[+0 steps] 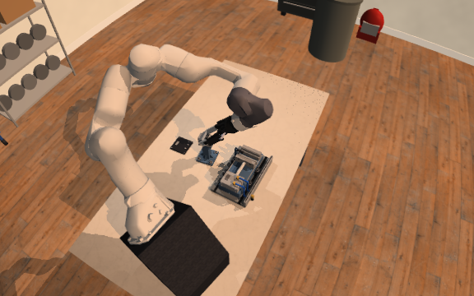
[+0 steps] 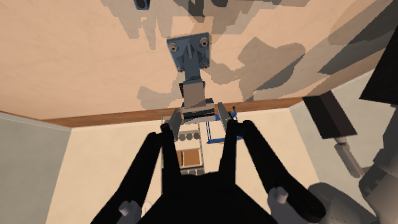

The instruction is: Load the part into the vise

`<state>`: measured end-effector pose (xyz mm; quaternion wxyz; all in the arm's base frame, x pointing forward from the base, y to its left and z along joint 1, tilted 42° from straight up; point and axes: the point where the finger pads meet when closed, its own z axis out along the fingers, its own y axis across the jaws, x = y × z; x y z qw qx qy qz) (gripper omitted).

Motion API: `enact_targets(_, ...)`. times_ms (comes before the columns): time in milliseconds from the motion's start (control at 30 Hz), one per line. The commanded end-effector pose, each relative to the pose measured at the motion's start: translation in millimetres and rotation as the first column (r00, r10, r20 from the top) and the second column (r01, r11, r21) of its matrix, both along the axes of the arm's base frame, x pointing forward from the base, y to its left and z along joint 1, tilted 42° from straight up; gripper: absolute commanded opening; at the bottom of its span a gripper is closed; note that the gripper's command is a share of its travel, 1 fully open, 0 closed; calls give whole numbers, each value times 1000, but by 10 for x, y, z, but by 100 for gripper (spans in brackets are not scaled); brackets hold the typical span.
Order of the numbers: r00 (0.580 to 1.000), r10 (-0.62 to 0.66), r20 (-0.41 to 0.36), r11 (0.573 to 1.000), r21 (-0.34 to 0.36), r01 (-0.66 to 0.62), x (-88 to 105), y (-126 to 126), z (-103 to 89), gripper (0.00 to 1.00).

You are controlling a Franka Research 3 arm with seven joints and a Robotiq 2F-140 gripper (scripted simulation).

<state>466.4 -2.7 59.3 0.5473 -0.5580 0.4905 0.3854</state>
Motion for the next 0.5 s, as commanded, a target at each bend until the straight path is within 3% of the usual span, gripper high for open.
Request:
enact_targets(0, 1000, -6, 3, 1000, -17, 6, 10, -6, -14, 51)
enact_targets(467, 1000, -17, -1, 998, -62, 17, 7, -4, -2, 51)
